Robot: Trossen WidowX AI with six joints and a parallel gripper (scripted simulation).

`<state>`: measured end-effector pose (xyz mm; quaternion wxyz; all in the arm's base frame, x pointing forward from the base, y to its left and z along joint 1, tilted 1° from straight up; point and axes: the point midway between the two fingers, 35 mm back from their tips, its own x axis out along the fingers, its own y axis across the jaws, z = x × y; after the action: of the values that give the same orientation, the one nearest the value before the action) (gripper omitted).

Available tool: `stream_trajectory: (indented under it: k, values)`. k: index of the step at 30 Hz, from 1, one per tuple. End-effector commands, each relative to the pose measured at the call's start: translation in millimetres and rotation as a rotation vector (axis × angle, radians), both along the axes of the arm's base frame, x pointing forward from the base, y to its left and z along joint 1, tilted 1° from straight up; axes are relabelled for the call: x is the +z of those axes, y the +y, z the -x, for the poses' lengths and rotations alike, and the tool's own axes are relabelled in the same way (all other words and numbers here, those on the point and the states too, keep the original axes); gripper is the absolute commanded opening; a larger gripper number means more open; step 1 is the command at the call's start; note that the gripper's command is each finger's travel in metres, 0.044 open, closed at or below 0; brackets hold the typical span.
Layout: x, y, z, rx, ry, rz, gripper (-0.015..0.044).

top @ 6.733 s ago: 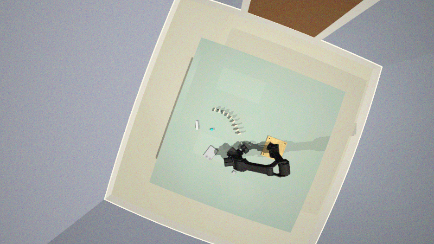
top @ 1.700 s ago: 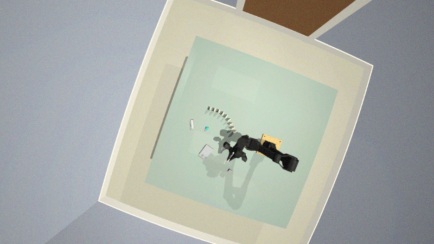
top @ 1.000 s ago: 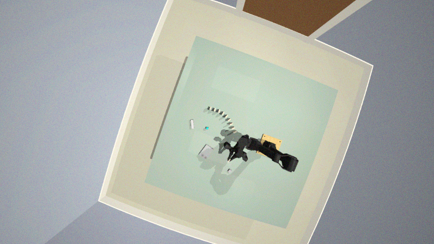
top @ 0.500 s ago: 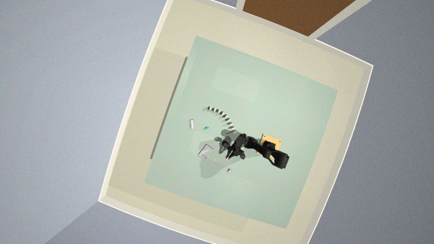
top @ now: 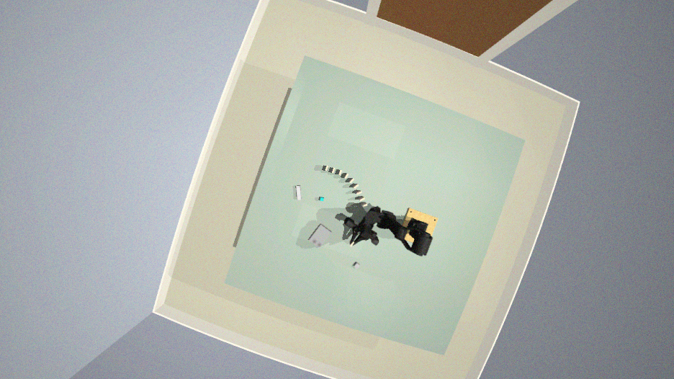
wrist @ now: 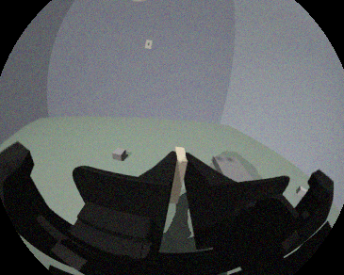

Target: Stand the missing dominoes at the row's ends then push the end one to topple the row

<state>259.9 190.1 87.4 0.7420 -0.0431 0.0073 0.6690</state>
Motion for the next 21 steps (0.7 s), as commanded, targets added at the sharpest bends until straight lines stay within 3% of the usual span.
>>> stream_trajectory:
  k: [1,21]
  values:
    - [-14,0,4,-0.003,0.018,0.003,0.0021]
    - [-36,2,10,-0.004,0.018,0.003,0.0021]
